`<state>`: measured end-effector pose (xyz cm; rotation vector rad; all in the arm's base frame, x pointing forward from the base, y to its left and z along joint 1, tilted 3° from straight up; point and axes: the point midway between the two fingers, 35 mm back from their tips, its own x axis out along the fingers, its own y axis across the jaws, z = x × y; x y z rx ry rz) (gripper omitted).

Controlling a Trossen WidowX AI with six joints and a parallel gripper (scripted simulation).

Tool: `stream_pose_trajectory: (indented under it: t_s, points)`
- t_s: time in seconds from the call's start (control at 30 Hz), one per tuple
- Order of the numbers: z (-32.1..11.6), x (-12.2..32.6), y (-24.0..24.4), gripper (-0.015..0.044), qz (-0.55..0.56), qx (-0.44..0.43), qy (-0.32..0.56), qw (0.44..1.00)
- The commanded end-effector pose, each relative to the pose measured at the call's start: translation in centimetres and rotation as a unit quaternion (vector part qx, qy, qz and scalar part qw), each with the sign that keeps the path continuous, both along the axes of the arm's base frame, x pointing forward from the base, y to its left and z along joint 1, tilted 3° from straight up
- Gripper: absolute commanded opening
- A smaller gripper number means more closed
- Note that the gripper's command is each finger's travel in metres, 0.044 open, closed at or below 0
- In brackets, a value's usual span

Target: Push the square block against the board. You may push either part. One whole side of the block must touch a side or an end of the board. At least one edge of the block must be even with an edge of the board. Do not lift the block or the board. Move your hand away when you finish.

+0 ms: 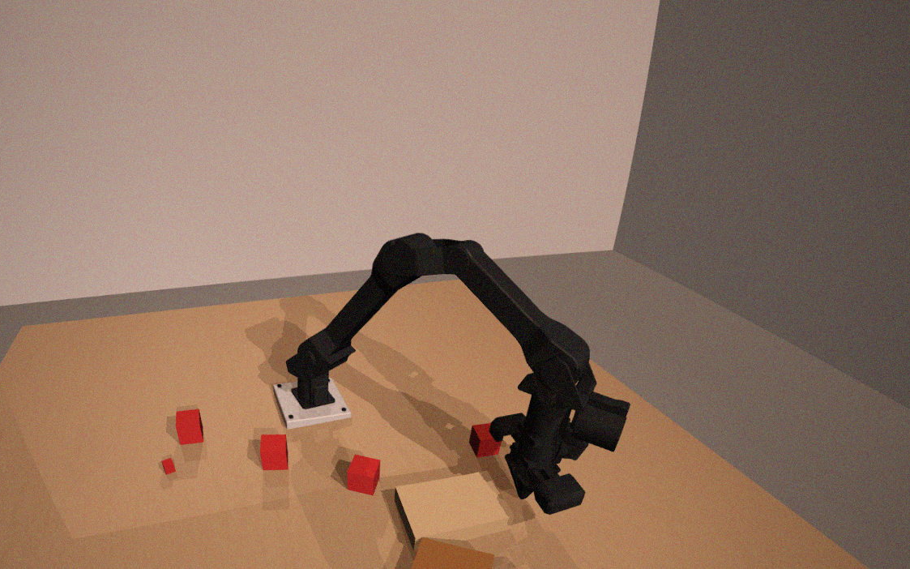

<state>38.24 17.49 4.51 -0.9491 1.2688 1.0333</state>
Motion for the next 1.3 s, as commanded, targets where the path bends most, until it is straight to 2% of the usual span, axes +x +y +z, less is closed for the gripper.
stream_pose_trajectory:
  t_s: [0.0,0.3,0.47,0.67,0.97,1.27]
  points:
    - [0.0,0.3,0.7,0.0000,-0.003,-0.002,0.000,1.000]
    - [0.3,0.4,1.4,0.0000,0.000,0.001,0.000,1.000]
    - [5.3,0.3,1.1,0.0000,-0.003,-0.002,-0.001,1.000]
    - [5.5,0.3,1.0,0.0000,-0.006,-0.002,0.000,1.000]
    - [5.7,-1.3,0.1,0.0000,-0.148,0.000,0.011,0.989]
    - [5.7,-3.1,-0.9,0.0000,-0.298,0.002,0.022,0.954]
